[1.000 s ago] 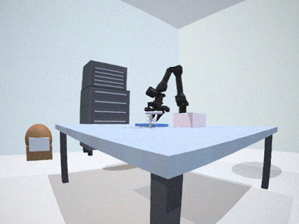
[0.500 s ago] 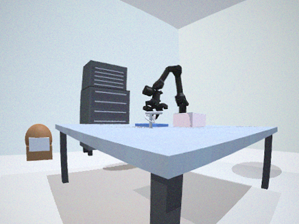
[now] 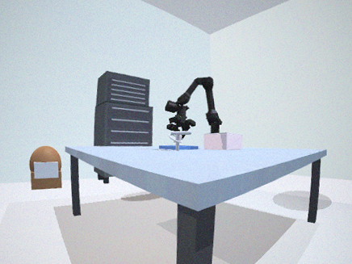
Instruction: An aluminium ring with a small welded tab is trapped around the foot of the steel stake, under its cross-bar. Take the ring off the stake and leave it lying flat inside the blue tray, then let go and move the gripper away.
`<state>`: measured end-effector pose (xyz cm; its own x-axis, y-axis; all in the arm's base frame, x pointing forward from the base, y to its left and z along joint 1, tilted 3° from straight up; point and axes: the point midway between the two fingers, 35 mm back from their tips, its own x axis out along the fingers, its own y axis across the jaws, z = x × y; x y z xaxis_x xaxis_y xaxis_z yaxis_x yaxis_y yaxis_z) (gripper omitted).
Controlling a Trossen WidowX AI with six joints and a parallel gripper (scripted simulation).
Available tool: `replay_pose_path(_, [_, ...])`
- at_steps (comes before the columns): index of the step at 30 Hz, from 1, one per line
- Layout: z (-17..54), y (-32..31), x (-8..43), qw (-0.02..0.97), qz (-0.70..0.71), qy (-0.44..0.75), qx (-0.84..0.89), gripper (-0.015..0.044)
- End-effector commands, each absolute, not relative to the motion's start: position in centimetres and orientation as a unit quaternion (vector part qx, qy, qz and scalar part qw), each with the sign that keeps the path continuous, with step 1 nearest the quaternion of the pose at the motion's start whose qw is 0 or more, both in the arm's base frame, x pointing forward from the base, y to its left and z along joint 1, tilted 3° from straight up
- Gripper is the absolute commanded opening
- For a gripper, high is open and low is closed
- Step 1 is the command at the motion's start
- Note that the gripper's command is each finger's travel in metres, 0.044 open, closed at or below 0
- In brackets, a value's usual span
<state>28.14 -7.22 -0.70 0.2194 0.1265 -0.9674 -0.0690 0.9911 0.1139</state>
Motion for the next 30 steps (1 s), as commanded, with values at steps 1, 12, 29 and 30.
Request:
replay_pose_path(1, [-0.2,-7.4,28.3,0.782,0.067,0.620,0.025,0.0000])
replay_pose_path(12, [0.4,-7.4,28.3,0.782,0.067,0.620,0.025,0.0000])
replay_pose_path(29, [1.1,-6.8,28.3,0.784,0.056,0.619,0.011,0.0000])
replay_pose_path(30, [1.1,-6.7,28.3,0.784,0.055,0.618,0.009,0.0000])
